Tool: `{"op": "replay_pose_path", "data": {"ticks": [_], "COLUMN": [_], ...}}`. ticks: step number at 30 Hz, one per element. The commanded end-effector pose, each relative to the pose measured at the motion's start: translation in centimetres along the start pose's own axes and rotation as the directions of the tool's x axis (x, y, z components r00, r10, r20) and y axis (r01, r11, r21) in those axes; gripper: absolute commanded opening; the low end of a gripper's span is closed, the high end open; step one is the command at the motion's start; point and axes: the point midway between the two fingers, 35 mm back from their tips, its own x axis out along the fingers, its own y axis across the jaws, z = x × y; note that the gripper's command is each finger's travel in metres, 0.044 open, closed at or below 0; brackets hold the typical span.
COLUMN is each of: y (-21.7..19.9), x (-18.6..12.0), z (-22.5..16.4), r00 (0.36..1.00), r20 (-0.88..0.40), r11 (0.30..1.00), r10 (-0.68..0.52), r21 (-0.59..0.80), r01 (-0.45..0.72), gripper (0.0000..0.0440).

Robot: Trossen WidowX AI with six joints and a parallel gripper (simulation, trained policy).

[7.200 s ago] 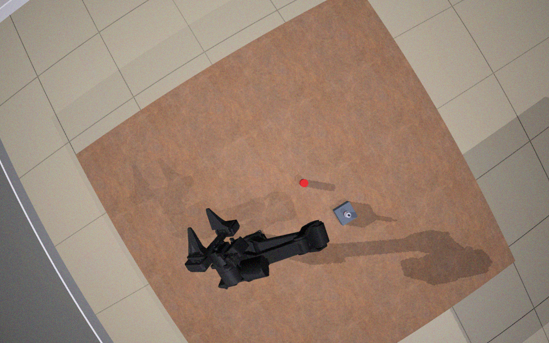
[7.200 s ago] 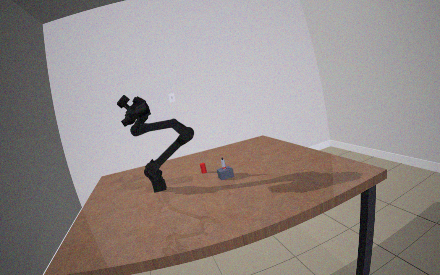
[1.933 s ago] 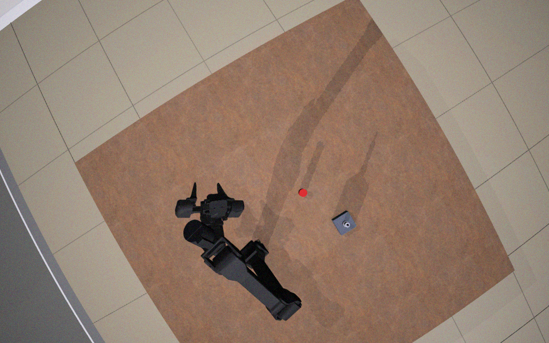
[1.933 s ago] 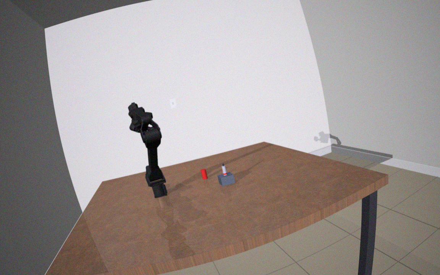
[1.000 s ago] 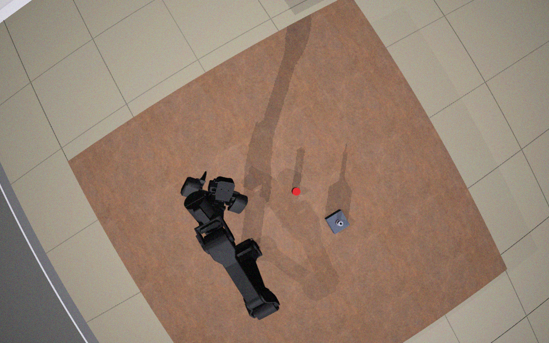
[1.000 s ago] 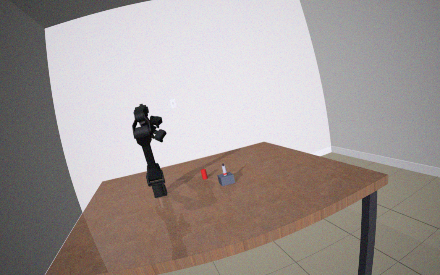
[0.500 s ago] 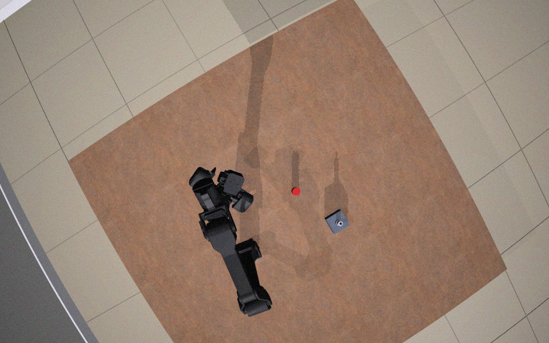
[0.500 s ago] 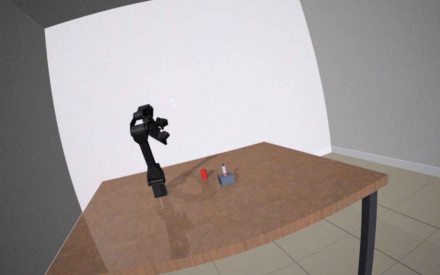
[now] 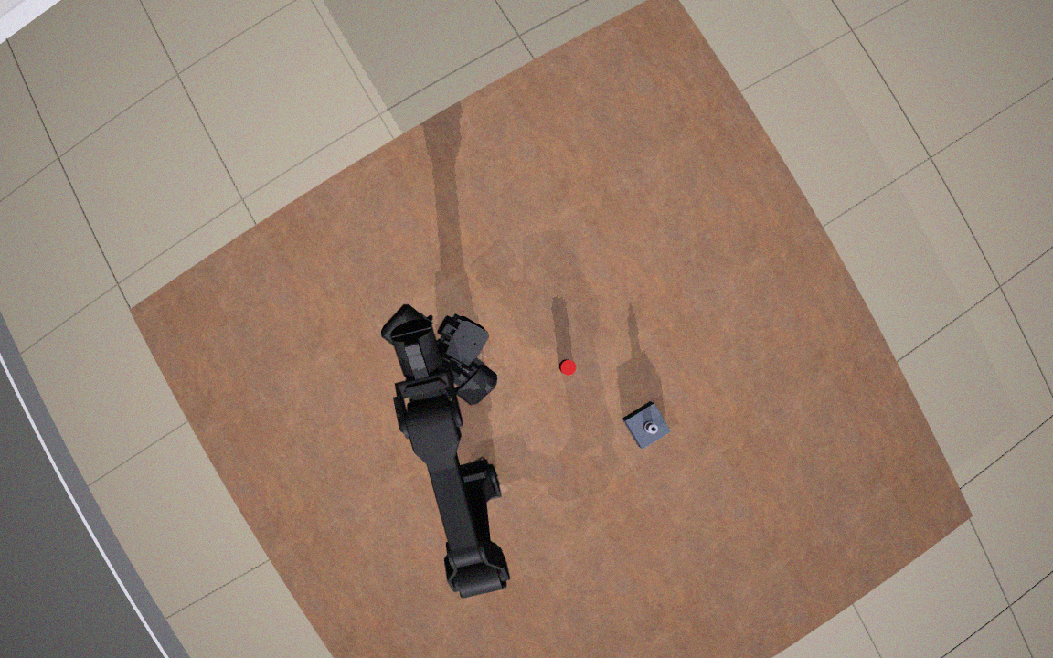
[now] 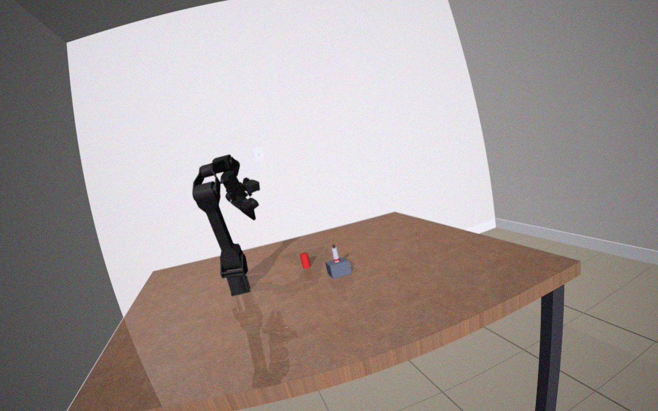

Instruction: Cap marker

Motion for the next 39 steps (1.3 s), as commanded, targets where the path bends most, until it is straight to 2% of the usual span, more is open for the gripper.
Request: {"op": "replay_pose_path", "data": {"ticks": [1, 19, 39], "y": [-0.4, -2.5, -5.2], "x": [0.3, 2.2, 4.0], "z": [0.5, 2.5, 4.8], "r00": [1.000, 0.988, 0.965], "r20": [-0.020, -0.106, -0.196], "r11": [0.999, 0.973, 0.910], "r10": [-0.021, -0.109, -0.172], "r21": [0.040, 0.191, 0.344], "r01": [0.022, 0.128, 0.232], "gripper": [0.0326, 0.0326, 0.0326]}}
